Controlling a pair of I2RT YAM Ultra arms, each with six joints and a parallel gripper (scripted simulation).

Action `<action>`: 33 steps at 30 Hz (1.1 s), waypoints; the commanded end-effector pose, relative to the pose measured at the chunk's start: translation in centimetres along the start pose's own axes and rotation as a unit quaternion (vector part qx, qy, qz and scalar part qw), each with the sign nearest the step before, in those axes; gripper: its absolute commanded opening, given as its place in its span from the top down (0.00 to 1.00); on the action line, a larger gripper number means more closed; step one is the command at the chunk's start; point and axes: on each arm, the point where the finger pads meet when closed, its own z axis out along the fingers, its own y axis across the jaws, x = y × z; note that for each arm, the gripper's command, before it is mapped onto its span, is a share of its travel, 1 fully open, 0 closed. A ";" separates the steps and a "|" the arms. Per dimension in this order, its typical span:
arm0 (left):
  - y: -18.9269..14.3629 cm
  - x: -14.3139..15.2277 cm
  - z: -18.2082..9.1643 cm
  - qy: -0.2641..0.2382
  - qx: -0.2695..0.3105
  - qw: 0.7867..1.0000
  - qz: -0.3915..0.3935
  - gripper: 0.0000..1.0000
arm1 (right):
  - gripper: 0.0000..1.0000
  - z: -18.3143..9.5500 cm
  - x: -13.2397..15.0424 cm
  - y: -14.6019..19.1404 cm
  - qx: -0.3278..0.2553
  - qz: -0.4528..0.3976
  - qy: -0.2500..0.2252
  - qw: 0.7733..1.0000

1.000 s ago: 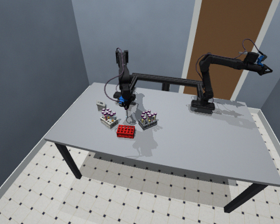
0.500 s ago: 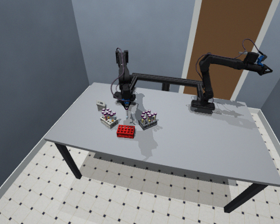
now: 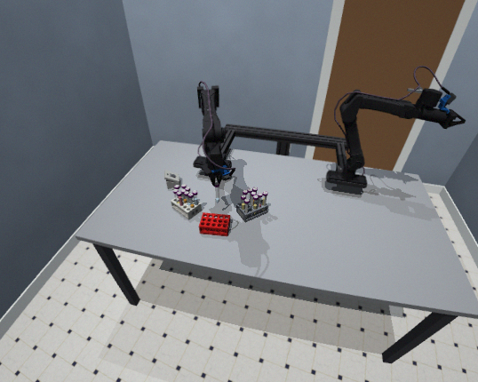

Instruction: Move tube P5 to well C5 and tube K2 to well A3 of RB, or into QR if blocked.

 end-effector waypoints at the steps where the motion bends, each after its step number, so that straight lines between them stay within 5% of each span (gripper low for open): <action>1: 0.2 -2.6 -1.1 -0.030 0.000 1.000 0.003 1.00 | 1.00 -0.6 -0.5 0.1 0.006 -0.100 -0.018 0.995; 10: 0.2 -2.6 -1.1 -0.030 0.000 1.000 0.003 1.00 | 1.00 -0.6 -0.4 0.1 0.008 -0.215 -0.017 0.976; 24: 0.2 -2.6 -1.1 -0.030 0.000 1.000 0.003 1.00 | 1.00 -0.6 -0.4 0.2 0.009 -0.405 -0.014 0.914; 33: 0.2 -2.6 -1.1 -0.030 0.000 1.000 0.003 1.00 | 1.00 -0.4 0.5 2.8 0.002 -0.407 -0.007 0.913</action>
